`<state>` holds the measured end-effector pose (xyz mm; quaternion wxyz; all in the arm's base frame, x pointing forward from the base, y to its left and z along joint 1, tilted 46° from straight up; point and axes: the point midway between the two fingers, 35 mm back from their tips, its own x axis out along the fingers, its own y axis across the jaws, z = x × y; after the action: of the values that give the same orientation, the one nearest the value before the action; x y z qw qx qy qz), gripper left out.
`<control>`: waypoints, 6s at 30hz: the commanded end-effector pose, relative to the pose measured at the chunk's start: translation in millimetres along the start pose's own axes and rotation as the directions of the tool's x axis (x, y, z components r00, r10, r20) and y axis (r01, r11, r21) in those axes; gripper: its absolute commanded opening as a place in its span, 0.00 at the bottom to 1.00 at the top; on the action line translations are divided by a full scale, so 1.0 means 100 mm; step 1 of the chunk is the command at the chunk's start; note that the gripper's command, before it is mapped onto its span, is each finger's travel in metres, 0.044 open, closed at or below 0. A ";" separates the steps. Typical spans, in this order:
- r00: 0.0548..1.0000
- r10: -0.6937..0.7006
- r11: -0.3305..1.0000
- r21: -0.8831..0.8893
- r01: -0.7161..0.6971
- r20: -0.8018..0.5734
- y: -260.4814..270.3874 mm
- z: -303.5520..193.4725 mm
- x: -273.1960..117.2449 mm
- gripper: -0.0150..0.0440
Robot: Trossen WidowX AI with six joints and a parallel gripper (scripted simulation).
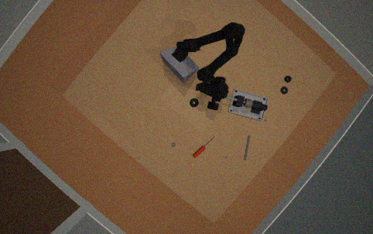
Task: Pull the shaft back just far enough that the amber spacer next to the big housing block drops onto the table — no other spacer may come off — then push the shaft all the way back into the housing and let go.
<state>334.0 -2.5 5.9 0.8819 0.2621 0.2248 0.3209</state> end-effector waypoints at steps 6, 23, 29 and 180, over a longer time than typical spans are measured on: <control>1.000 0.000 1.000 -0.012 0.000 0.003 0.00 0.02 0.01 0.25; 1.000 0.000 1.000 -0.012 0.000 0.003 0.00 0.03 0.02 0.25; 1.000 0.000 1.000 -0.012 0.000 0.003 0.00 0.04 0.03 0.25; 1.000 0.001 1.000 -0.013 -0.001 0.005 0.01 0.30 0.28 0.25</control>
<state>367.3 7.1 20.8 0.8838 0.2577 0.2220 0.3214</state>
